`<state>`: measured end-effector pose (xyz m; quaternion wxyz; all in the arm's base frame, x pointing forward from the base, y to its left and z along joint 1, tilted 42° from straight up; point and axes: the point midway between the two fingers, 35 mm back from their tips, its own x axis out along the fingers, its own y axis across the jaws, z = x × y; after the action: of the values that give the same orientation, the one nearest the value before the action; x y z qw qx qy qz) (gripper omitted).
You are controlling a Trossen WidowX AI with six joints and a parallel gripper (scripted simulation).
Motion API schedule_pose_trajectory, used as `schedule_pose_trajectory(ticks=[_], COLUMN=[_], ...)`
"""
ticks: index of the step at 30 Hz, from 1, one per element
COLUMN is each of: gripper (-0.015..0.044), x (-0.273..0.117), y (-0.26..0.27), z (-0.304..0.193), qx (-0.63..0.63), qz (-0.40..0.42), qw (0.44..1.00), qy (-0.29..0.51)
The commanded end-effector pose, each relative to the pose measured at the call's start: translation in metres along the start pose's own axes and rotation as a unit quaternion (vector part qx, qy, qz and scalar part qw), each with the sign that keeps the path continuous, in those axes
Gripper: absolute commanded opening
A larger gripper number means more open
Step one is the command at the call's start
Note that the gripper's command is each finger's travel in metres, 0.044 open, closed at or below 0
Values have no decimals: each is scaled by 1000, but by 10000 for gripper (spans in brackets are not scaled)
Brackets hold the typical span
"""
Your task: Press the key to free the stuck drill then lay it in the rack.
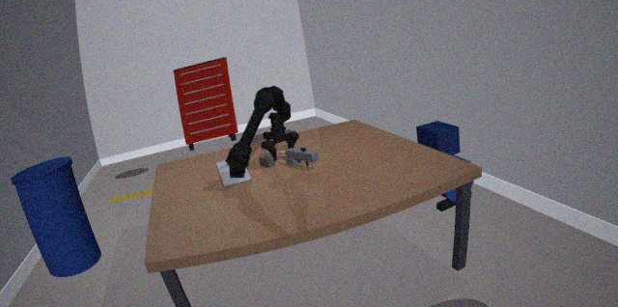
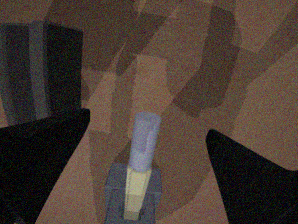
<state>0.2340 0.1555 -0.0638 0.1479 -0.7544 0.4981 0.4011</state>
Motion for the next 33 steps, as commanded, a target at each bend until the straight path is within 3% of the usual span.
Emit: schedule_pose_trajectory(ticks=[1, 30, 33], gripper=[440, 440, 361], x=[2, 6, 4], y=[1, 4, 1], z=[-2, -8, -8], qx=[-3, -4, 1], qz=[1, 1, 0], qw=[1000, 1000, 1000], qy=[2, 3, 0])
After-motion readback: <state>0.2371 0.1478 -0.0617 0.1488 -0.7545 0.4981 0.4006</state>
